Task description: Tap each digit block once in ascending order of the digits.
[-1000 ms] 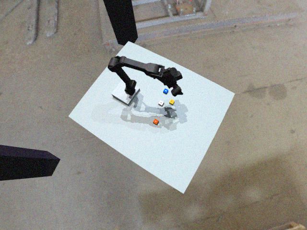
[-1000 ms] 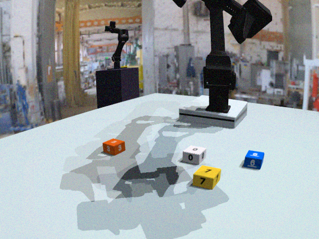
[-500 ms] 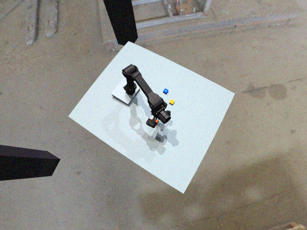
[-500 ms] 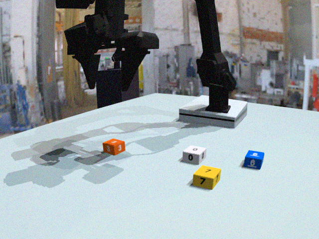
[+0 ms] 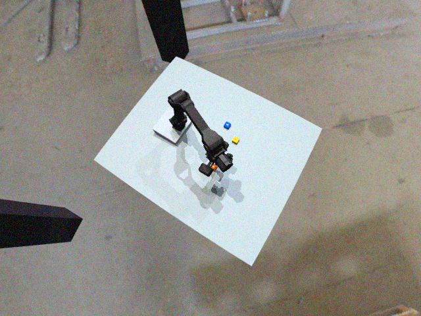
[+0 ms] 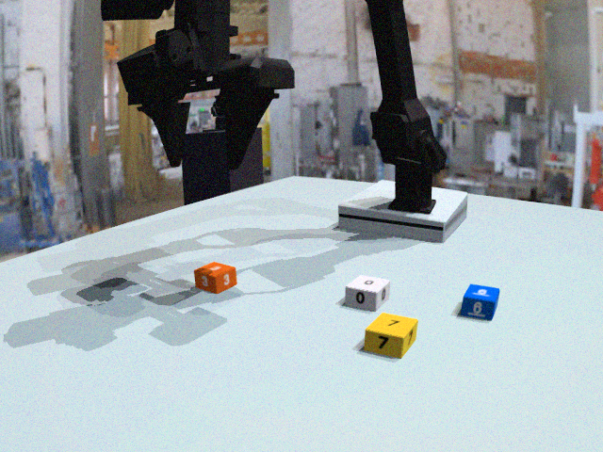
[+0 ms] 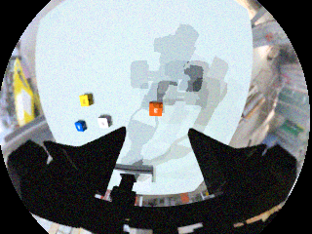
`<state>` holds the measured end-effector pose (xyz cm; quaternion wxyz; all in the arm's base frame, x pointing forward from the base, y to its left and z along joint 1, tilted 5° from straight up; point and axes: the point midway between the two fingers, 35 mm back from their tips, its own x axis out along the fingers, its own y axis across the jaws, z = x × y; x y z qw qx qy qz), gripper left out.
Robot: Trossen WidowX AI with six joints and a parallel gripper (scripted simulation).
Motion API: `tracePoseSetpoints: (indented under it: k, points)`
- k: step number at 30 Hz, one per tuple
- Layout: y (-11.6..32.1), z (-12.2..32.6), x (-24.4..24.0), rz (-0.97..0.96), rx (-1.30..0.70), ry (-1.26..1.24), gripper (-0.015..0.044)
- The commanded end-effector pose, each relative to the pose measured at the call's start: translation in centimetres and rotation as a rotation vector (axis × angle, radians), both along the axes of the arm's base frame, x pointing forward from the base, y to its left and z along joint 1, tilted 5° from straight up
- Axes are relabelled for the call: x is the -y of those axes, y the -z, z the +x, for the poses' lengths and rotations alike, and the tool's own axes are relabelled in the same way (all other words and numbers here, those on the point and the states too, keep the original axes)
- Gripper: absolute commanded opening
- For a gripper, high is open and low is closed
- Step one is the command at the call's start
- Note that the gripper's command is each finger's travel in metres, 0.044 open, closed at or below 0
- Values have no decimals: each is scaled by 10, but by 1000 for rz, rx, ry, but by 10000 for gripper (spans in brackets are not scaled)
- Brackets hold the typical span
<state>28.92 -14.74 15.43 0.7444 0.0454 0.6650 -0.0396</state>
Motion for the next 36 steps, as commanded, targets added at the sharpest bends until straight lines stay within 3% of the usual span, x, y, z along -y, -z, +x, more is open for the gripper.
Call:
tracePoseSetpoints:
  k: [1,7,18,36]
  points:
    - [0,0,0,5,-2,4,400]
    - [0,1,-11,6,-2,4,400]
    - [1,-22,-161,21,-3,4,400]
    - [1,-23,-163,22,-3,4,400]
